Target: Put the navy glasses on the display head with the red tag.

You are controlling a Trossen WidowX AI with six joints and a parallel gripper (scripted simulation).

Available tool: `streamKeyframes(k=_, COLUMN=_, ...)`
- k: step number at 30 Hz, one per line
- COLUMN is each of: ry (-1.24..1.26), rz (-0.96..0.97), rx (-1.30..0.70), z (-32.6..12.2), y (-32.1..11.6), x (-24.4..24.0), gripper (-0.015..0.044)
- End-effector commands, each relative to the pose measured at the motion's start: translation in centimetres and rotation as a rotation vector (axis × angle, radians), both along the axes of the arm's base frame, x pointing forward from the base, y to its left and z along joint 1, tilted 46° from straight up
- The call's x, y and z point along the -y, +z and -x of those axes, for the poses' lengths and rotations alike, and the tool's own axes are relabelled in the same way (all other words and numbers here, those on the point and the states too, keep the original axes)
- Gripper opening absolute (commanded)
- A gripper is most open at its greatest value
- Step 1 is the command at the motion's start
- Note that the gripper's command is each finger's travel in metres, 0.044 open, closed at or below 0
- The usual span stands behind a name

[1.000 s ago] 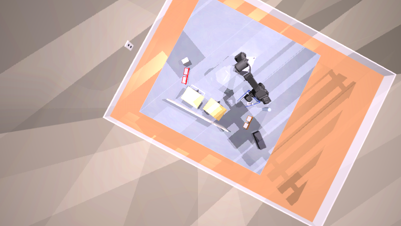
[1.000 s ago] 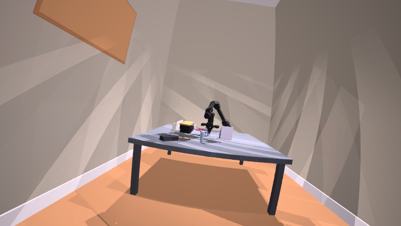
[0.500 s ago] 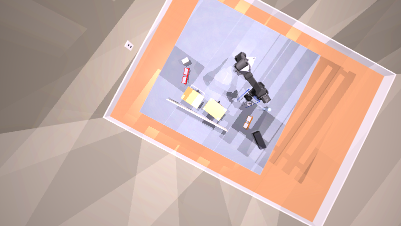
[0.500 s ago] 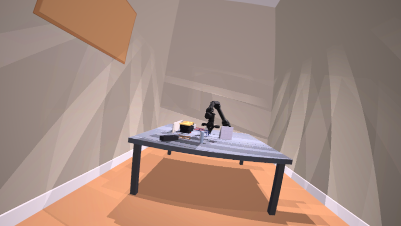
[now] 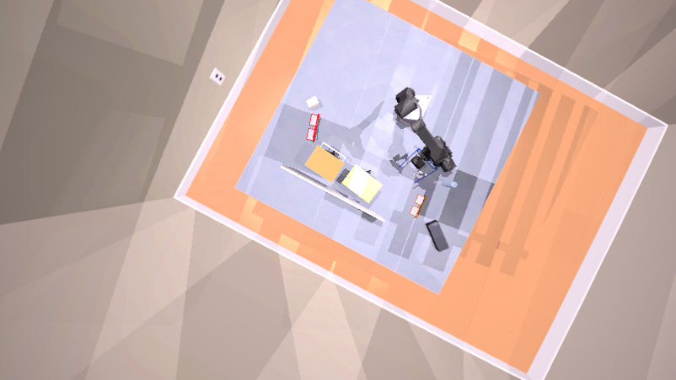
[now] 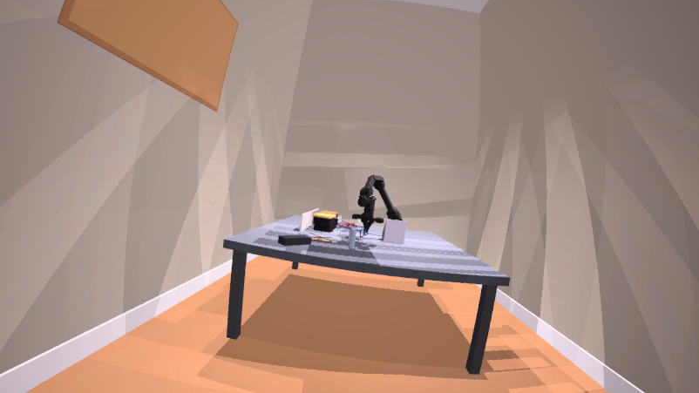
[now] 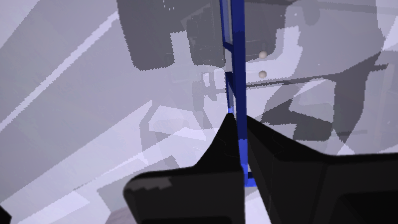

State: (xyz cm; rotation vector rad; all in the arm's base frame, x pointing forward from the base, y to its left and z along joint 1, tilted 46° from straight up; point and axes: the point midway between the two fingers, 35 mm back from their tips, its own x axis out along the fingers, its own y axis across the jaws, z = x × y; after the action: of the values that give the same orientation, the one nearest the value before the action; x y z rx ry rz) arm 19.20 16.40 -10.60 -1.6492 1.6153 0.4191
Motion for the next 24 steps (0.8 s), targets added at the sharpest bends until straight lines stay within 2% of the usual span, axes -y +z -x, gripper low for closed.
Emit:
streamKeyframes(k=1, ry=-0.004, rz=-0.004, rx=0.002, z=0.14, y=0.13, x=0.06, gripper=0.0)
streamKeyframes(k=24, ry=-0.004, rz=-0.004, rx=0.002, z=0.75, y=0.79, x=0.88, gripper=0.0)
